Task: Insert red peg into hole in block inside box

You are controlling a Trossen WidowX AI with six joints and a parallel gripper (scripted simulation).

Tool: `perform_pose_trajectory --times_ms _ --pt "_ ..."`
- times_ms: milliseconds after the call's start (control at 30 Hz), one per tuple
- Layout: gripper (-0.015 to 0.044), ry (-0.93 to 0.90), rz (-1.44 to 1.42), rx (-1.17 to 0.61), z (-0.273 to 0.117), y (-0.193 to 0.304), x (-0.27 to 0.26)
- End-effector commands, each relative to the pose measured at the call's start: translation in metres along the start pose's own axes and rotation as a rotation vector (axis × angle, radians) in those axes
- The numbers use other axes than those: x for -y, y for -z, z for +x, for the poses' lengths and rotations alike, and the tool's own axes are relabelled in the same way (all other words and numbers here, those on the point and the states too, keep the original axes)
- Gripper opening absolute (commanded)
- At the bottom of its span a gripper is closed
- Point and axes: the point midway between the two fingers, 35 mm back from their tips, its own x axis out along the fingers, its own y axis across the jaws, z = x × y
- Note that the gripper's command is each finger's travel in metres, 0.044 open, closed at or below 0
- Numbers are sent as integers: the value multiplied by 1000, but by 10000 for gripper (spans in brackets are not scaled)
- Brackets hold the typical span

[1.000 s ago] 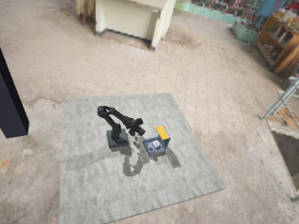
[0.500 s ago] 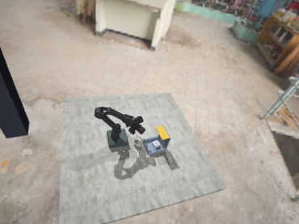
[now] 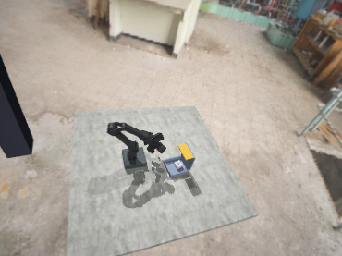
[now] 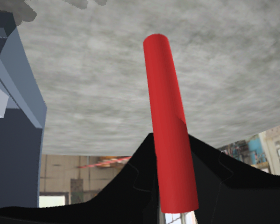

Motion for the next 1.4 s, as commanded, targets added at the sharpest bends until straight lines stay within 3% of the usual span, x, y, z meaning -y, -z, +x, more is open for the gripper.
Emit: perform_pose_trajectory --times_ms 0,1367 --pt "0 -10 2 -8 -1 6 -7" --pt "0 -133 115 -8 0 20 -92"
